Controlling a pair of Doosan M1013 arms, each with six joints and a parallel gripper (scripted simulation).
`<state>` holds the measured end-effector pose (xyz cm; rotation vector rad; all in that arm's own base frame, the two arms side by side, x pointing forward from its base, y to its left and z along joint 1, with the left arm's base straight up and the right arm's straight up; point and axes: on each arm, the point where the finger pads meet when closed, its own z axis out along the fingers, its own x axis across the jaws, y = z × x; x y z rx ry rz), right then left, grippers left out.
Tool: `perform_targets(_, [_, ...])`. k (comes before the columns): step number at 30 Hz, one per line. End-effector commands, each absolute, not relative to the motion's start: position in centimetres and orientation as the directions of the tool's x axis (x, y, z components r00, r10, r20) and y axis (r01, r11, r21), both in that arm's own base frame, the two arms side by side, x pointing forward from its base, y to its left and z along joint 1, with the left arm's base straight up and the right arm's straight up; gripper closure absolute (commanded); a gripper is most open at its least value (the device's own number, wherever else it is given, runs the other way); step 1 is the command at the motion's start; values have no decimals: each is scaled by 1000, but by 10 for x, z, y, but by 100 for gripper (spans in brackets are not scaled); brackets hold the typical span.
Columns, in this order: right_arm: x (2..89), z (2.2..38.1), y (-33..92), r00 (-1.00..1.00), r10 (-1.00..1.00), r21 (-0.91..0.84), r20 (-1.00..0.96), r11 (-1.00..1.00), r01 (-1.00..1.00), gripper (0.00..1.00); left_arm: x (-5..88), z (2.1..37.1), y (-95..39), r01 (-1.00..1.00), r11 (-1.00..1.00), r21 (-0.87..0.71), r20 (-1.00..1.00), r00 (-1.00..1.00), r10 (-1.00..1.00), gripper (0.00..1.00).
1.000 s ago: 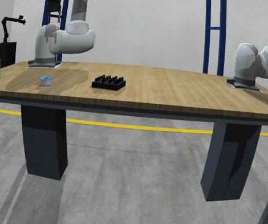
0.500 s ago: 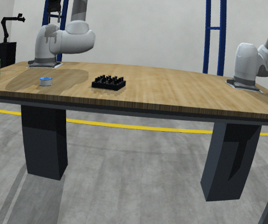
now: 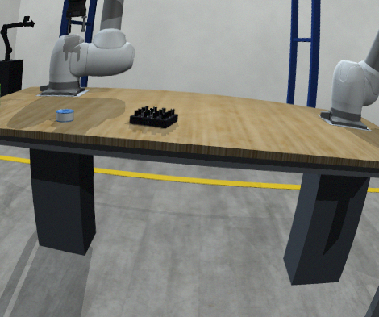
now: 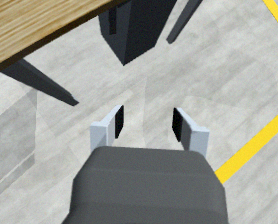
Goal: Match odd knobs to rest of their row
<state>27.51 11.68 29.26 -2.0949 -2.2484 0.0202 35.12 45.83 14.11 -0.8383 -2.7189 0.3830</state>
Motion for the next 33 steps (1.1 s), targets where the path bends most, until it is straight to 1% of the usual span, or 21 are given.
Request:
perform_targets(1, [275,293,117,-69,997,-56,42,72,996,0,282,141,466,407,825,-391,161,-853,497,0])
perform_targets(9, [275,293,117,-69,997,-56,42,72,996,0,166,142,451,240,836,-494,130,-930,343,0])
perform_targets(11, [275,293,117,-69,997,-56,42,72,996,0,166,142,451,240,836,-494,130,-930,343,0])
perform_targets(12, [275,293,117,-69,997,-56,42,72,996,0,125,142,444,221,834,-505,126,-937,325,0])
perform_targets(16, [275,293,117,-69,997,-56,42,72,996,0,82,144,427,153,823,-546,111,-961,253,0])
perform_targets(25, [275,293,117,-69,997,-56,42,72,996,0,16,149,386,38,784,-620,81,-990,112,0])
perform_targets(33, [275,293,117,-69,997,-56,42,72,996,0,-11,153,362,-13,756,-654,65,-997,39,0])
